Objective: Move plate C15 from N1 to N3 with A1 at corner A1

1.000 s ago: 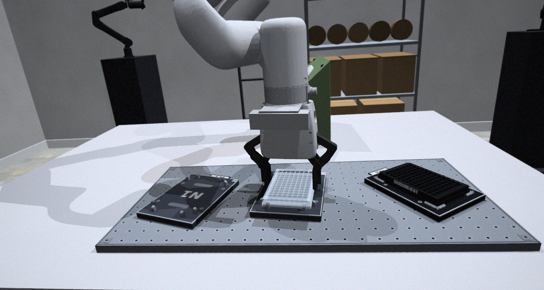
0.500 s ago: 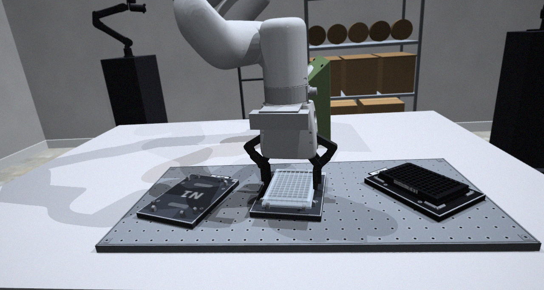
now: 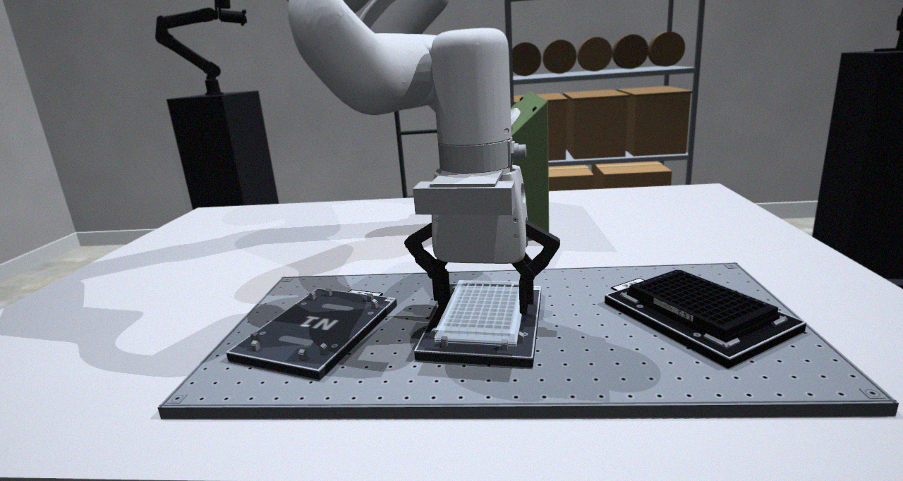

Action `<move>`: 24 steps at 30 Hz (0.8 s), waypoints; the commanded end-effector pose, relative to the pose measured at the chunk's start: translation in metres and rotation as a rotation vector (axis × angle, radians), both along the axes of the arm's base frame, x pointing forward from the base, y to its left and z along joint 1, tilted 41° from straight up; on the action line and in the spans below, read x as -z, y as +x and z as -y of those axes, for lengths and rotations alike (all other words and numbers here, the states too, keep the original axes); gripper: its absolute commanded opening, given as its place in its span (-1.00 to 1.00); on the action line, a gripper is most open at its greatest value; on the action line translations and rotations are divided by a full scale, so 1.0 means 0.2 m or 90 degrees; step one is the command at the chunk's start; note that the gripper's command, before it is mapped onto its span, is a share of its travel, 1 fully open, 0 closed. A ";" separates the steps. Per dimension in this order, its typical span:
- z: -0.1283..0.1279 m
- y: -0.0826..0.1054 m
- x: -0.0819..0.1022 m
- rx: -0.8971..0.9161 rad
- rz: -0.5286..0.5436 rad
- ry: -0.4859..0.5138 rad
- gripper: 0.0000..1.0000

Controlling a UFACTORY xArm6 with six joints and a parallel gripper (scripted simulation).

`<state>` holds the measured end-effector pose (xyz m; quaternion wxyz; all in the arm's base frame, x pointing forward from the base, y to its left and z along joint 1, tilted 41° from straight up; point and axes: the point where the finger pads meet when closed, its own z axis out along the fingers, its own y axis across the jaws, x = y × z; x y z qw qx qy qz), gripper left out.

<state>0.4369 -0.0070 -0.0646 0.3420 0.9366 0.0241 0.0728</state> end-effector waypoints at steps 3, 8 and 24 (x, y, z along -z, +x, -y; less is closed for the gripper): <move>-0.04 0.00 -0.04 -0.001 0.002 0.001 1.00; -0.05 0.00 -0.06 -0.001 0.002 0.001 1.00; -0.13 -0.02 -0.15 -0.001 0.002 0.001 1.00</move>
